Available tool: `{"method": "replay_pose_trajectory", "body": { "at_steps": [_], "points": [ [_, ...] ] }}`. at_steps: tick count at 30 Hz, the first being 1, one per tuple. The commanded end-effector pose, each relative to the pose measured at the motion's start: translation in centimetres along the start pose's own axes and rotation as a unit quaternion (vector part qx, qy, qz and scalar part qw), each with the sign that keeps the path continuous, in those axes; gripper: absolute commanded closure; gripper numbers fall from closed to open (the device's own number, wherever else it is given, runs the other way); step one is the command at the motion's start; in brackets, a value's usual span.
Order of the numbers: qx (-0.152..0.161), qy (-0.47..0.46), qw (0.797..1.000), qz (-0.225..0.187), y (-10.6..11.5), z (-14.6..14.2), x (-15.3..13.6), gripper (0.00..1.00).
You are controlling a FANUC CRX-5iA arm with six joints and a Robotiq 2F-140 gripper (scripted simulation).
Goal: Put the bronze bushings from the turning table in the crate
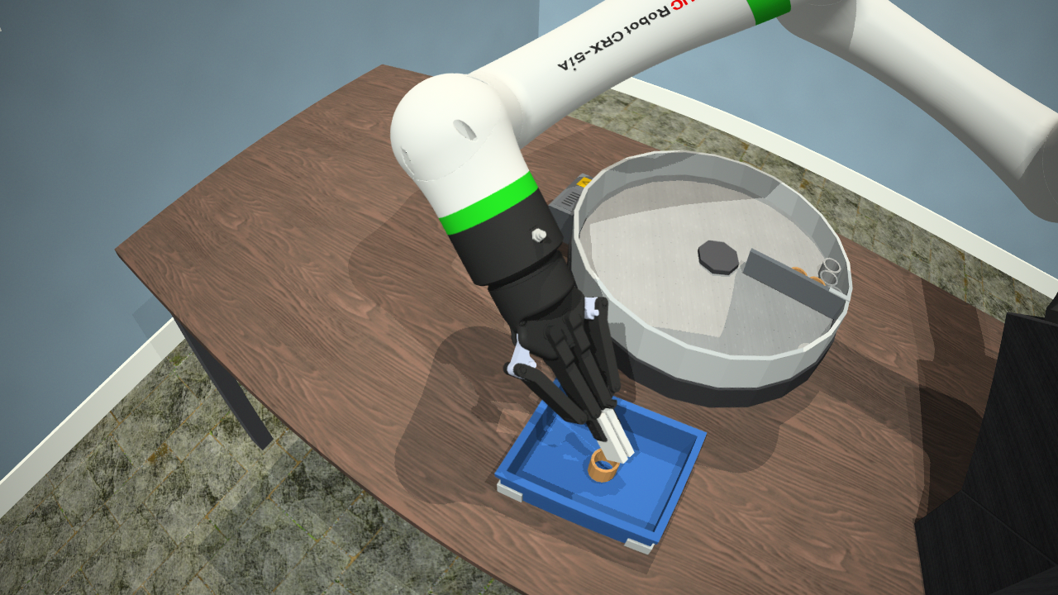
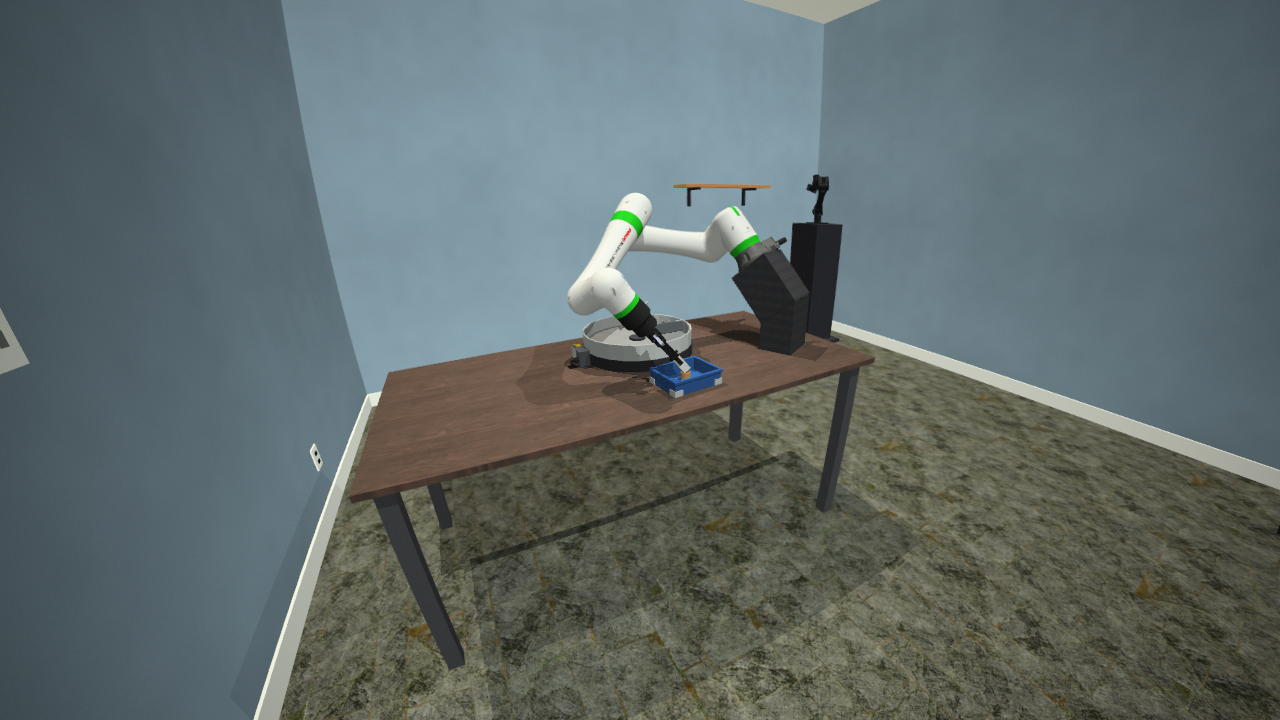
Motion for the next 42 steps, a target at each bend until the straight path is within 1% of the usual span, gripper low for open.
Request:
{"method": "replay_pose_trajectory", "body": {
  "at_steps": [1,42],
  "points": [
    [0.0,0.0,1.0,0.0,0.02,0.01,0.0,1.0],
    [0.0,0.0,1.0,0.0,-0.44,0.03,-0.38,1.0]
  ]
}}
Point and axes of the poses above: the point where the finger pads meet when closed, its own y axis back along the fingers, its own z axis across the jaws, x = y × z, the point moved 6 cm from there along y, back along the fingers, and after that the axes turned 1 degree about -y, right-handed, at the moved point
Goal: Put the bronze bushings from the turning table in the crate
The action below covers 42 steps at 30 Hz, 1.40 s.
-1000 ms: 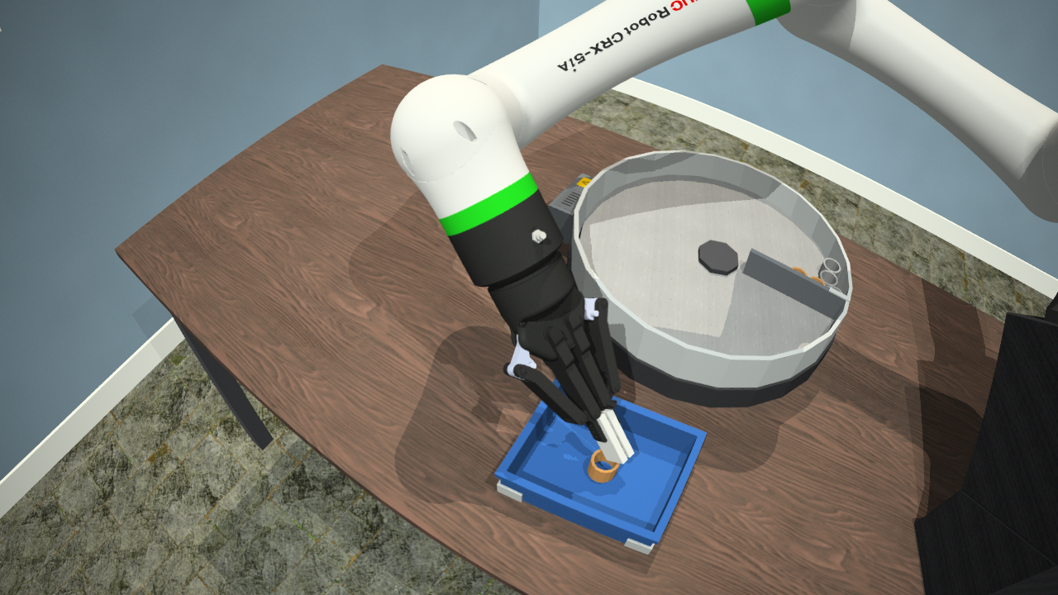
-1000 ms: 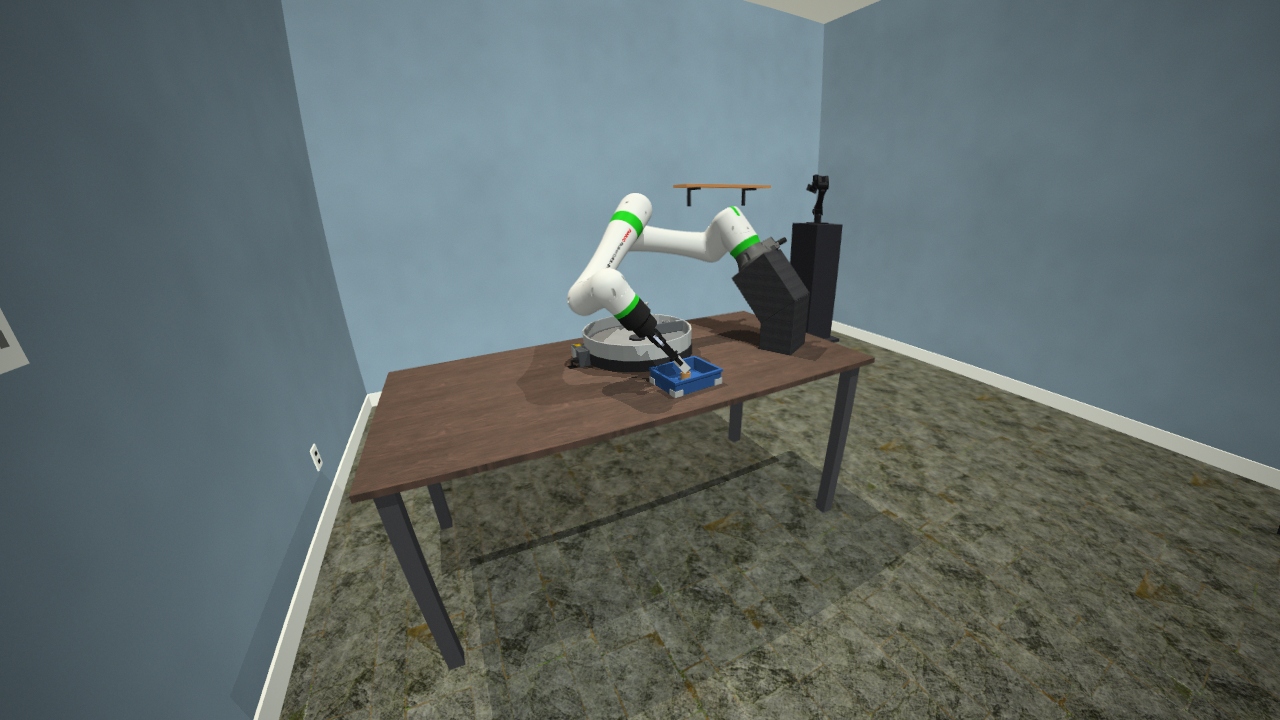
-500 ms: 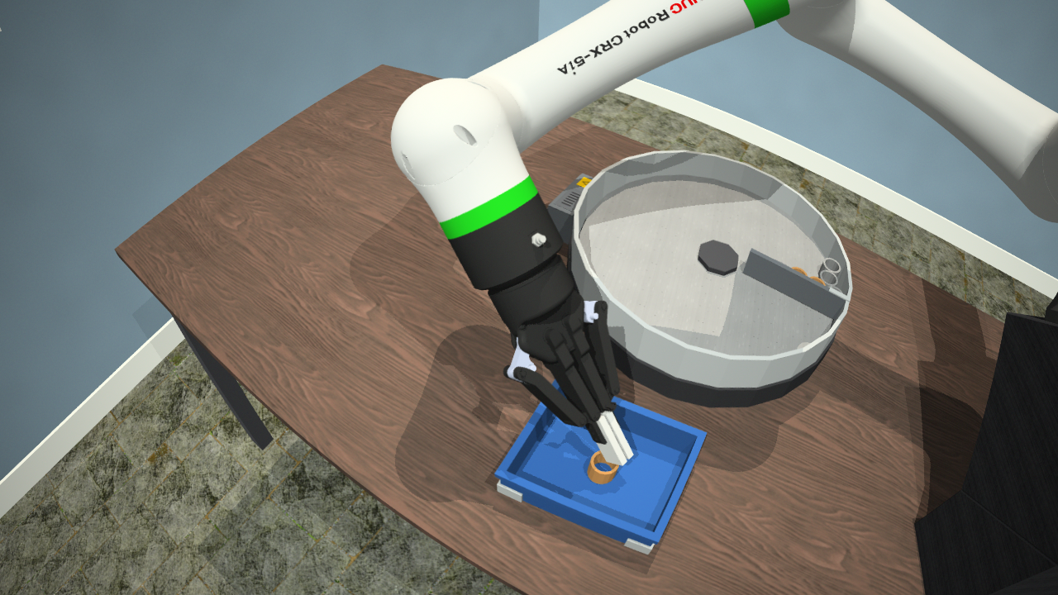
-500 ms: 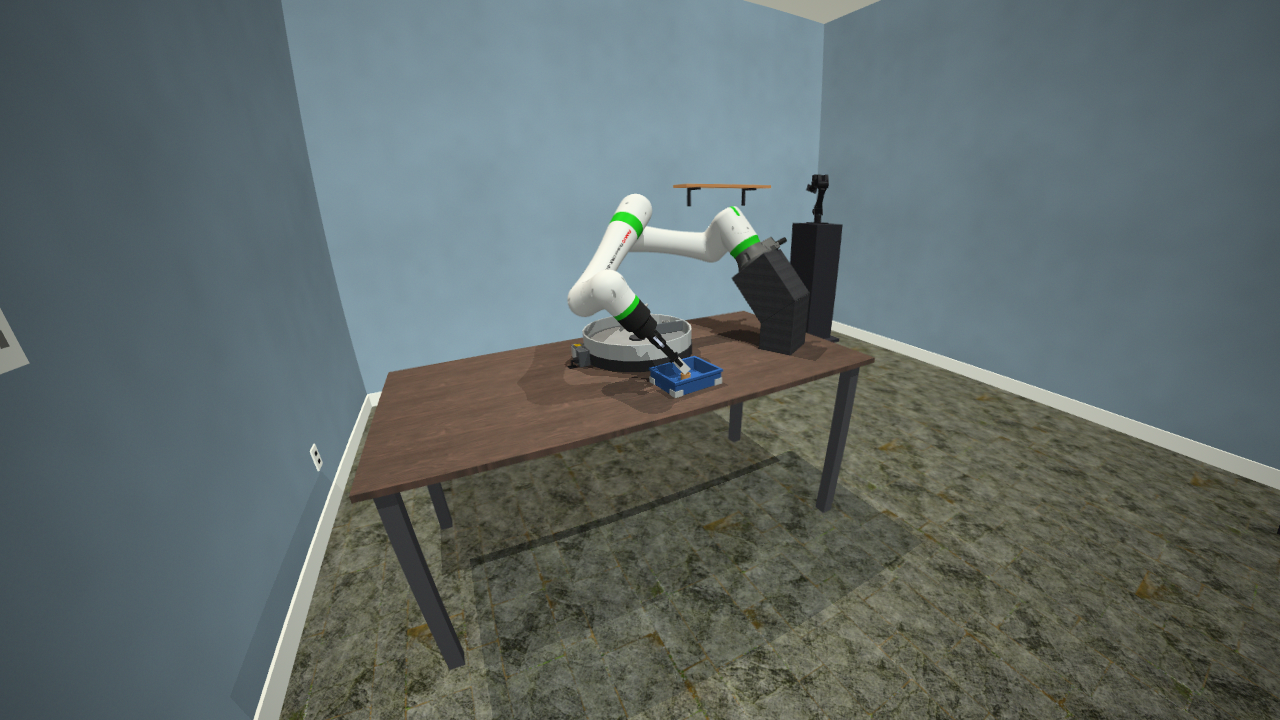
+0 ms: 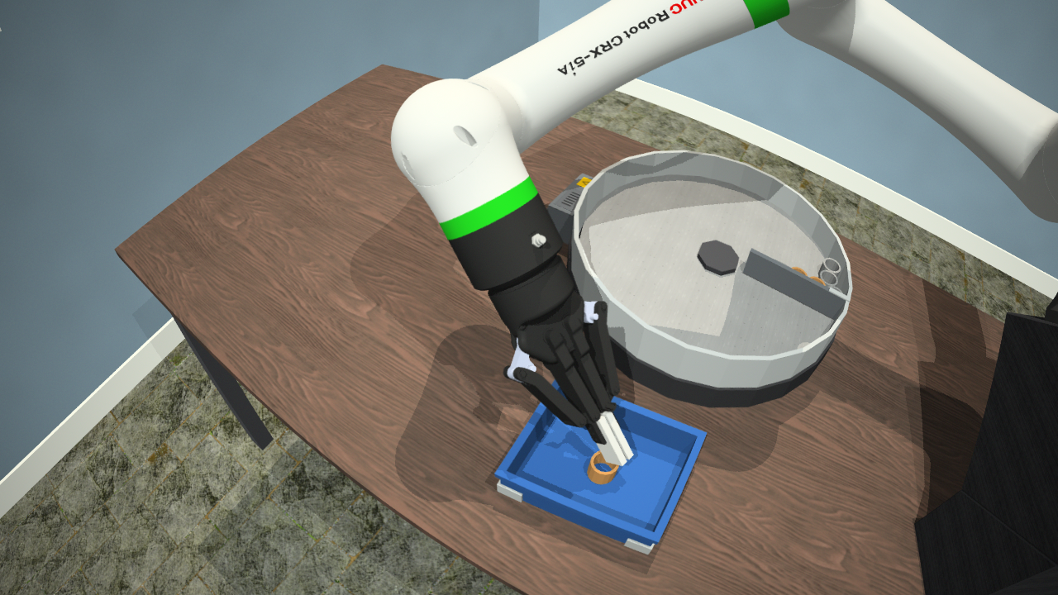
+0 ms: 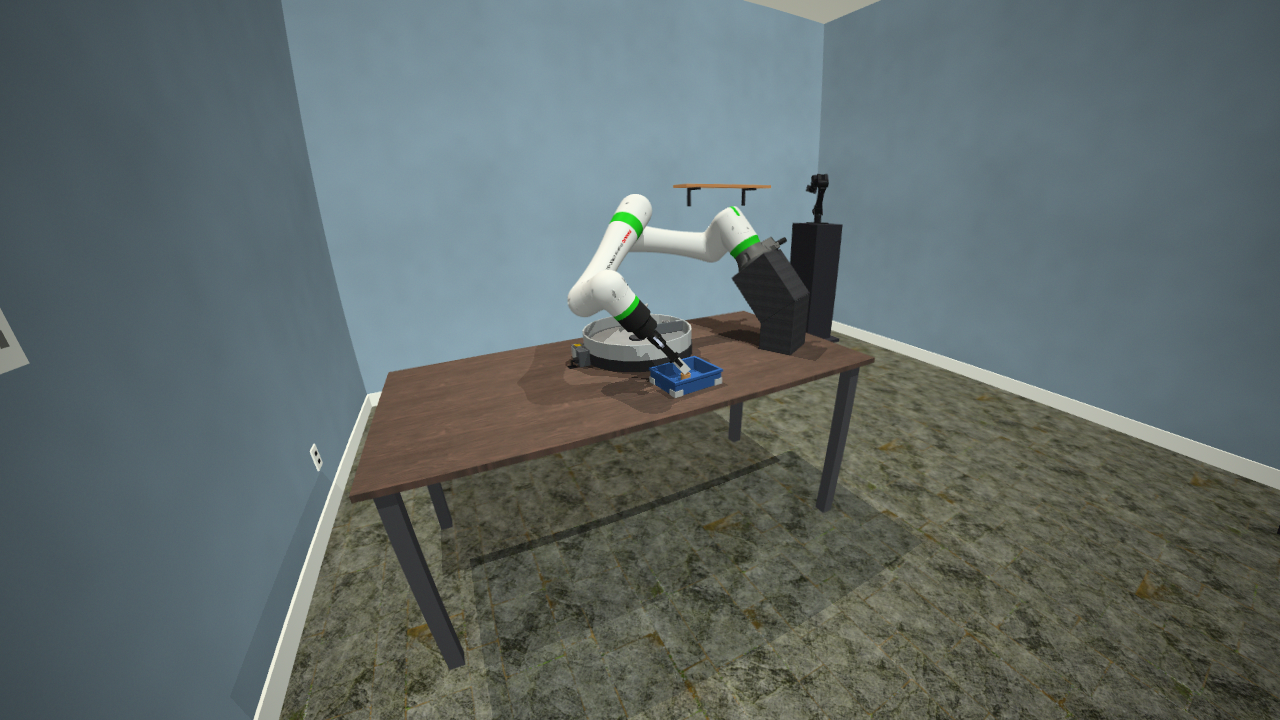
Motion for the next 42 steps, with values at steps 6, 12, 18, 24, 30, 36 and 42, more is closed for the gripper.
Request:
{"method": "replay_pose_trajectory", "body": {
  "at_steps": [6,12,18,24,30,36,42],
  "points": [
    [0.0,0.0,1.0,0.0,0.02,0.01,0.01,1.0],
    [0.0,0.0,1.0,0.0,0.02,0.01,0.01,1.0],
    [0.0,0.0,1.0,0.0,0.02,0.01,0.01,1.0],
    [0.0,0.0,1.0,0.0,0.02,0.01,0.01,1.0],
    [0.0,0.0,1.0,0.0,0.02,0.01,0.01,0.93],
    [0.0,0.0,1.0,0.0,0.02,0.01,0.01,0.93],
    [0.0,0.0,1.0,0.0,0.02,0.01,0.01,0.93]
  ]
}}
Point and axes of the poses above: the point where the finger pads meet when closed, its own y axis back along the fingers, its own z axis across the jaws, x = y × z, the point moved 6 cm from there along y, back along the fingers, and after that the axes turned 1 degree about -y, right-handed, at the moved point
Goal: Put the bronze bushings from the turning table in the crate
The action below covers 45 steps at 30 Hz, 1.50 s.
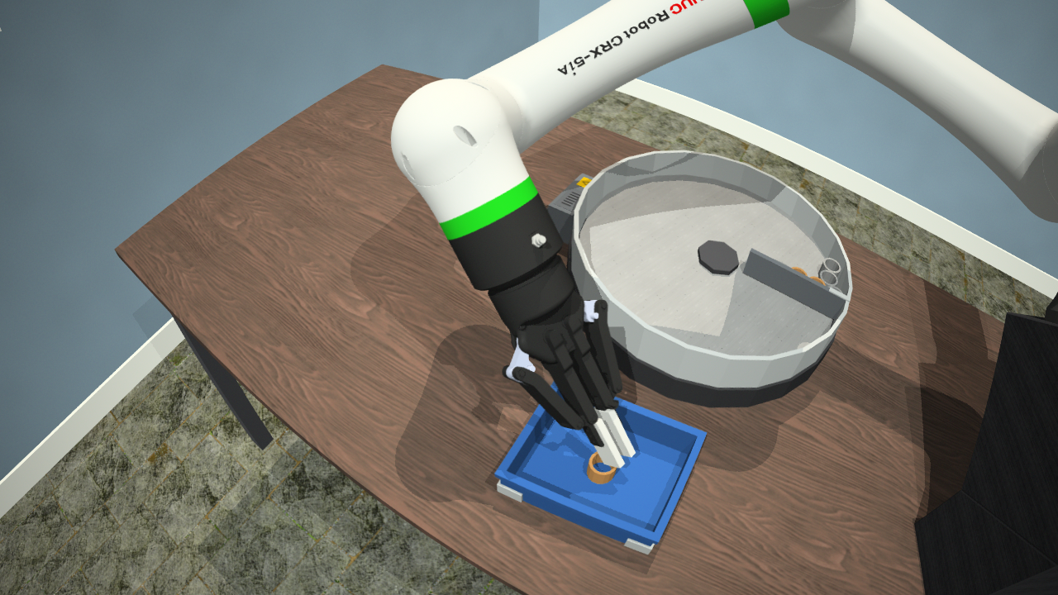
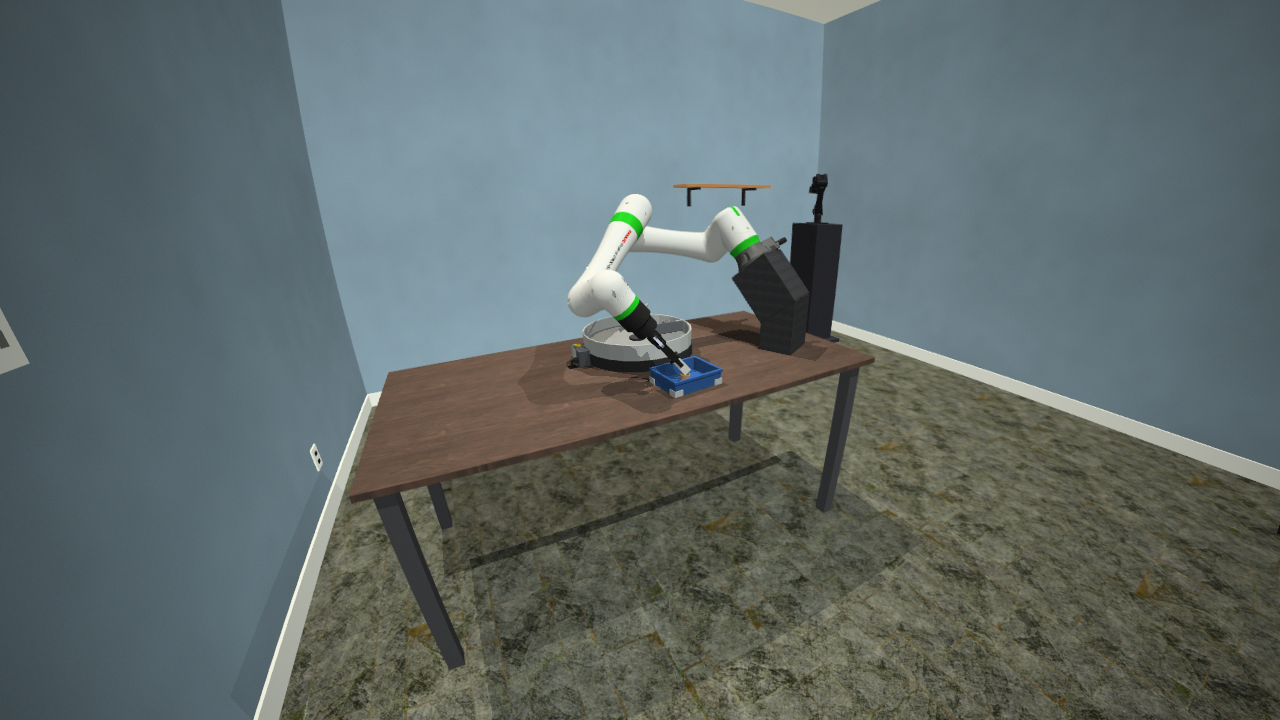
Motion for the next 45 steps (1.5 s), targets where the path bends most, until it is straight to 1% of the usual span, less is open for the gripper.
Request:
{"method": "replay_pose_trajectory", "body": {
  "at_steps": [1,22,26,31,37,39,45],
  "points": [
    [0.0,0.0,1.0,0.0,0.0,0.0,0.0,0.93],
    [0.0,0.0,1.0,0.0,0.1,0.0,0.0,0.93],
    [0.0,0.0,1.0,0.0,0.4,0.0,0.3,0.93],
    [0.0,0.0,1.0,0.0,1.3,0.0,1.1,0.93],
    [0.0,0.0,1.0,0.0,3.3,-0.1,2.8,0.93],
    [0.0,0.0,1.0,0.0,3.3,-0.1,2.8,0.93],
    [0.0,0.0,1.0,0.0,5.6,-0.1,4.6,0.93]
  ]
}}
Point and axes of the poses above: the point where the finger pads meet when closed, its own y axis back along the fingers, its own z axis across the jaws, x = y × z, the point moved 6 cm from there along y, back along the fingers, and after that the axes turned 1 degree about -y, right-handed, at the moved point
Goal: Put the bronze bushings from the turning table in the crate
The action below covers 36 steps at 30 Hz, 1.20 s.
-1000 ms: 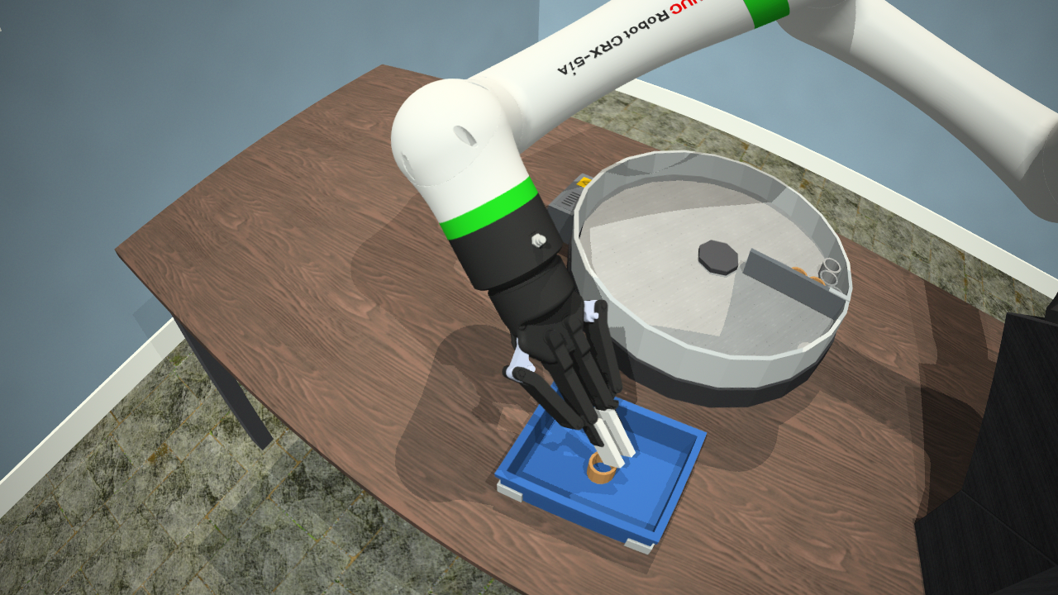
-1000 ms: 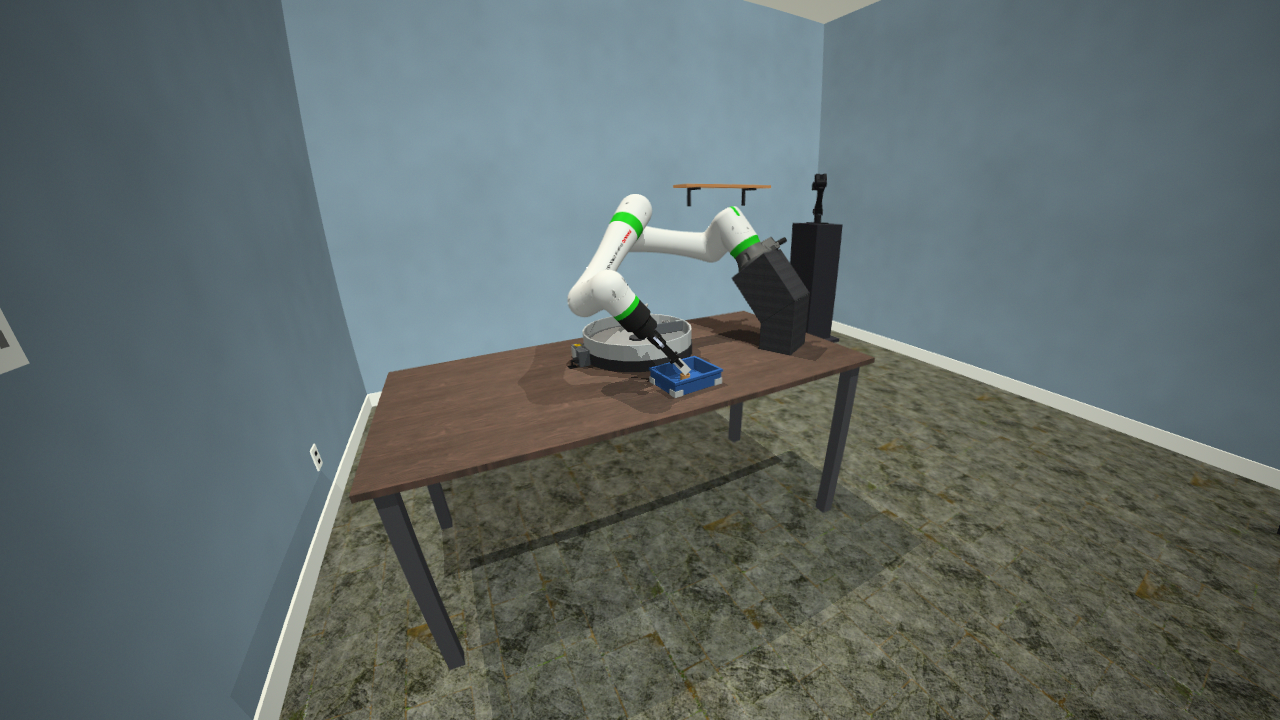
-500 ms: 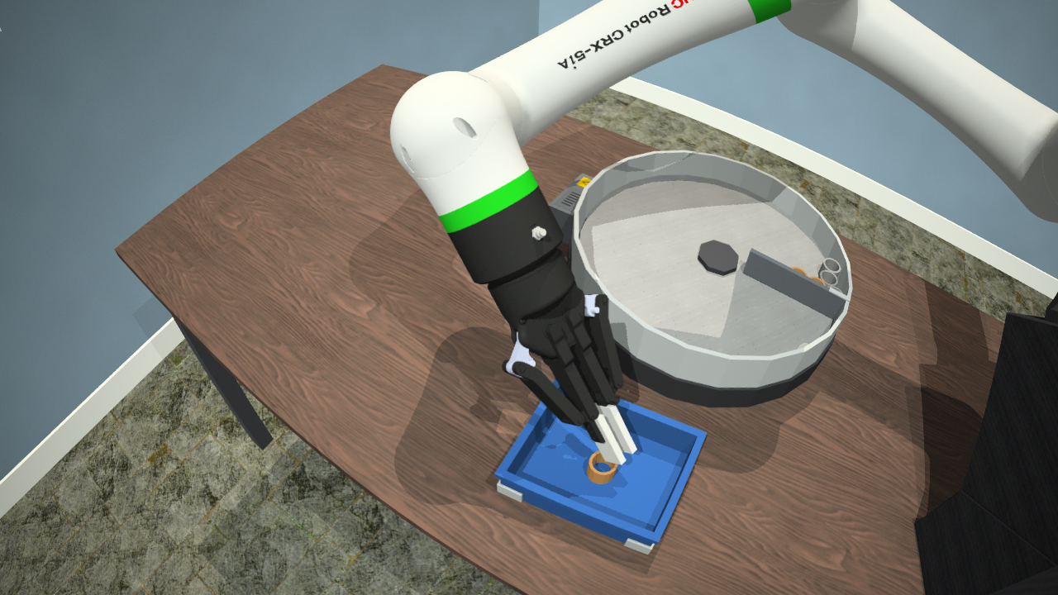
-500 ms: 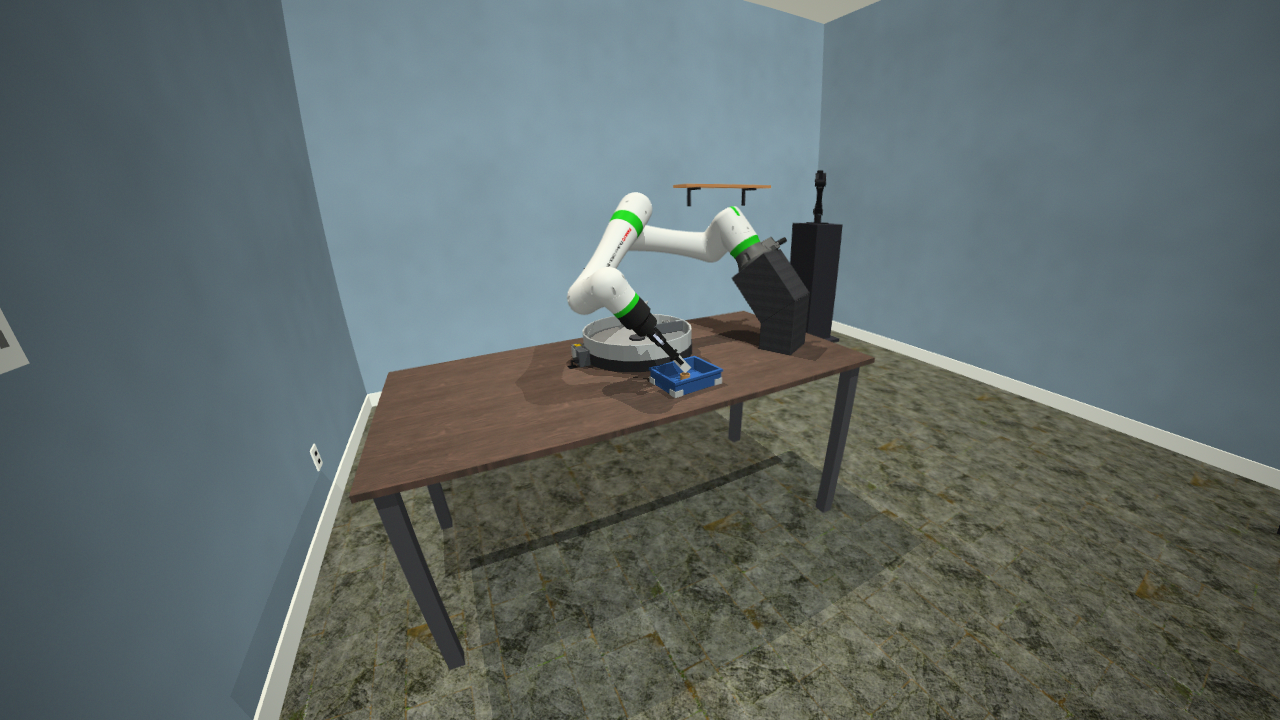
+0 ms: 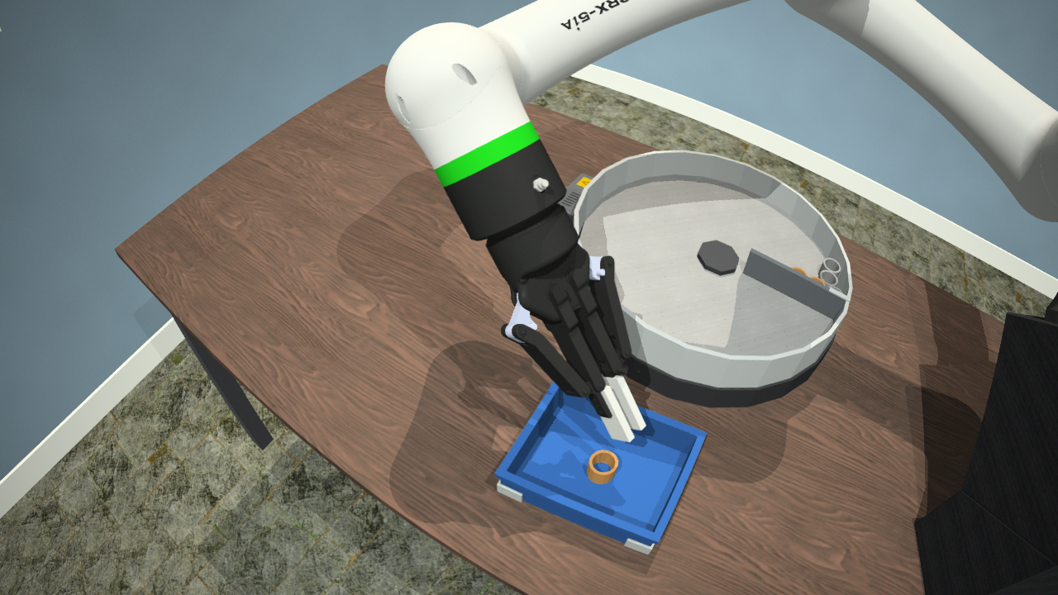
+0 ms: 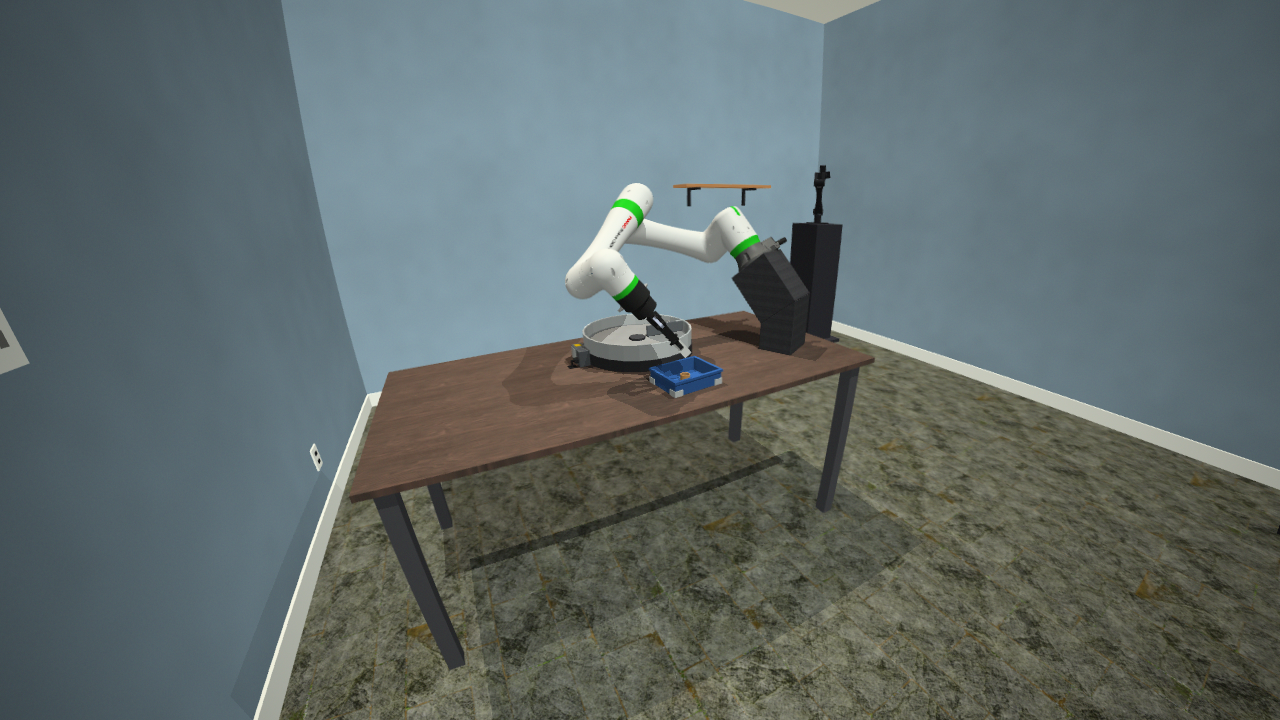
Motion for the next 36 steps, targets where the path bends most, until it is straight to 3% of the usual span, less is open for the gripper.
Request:
{"method": "replay_pose_trajectory", "body": {
  "at_steps": [1,9,36],
  "points": [
    [0.0,0.0,1.0,0.0,1.3,0.0,1.1,0.93],
    [0.0,0.0,1.0,0.0,3.0,-0.1,2.5,0.93],
    [0.0,0.0,1.0,0.0,3.2,-0.1,2.6,0.93]
  ]
}}
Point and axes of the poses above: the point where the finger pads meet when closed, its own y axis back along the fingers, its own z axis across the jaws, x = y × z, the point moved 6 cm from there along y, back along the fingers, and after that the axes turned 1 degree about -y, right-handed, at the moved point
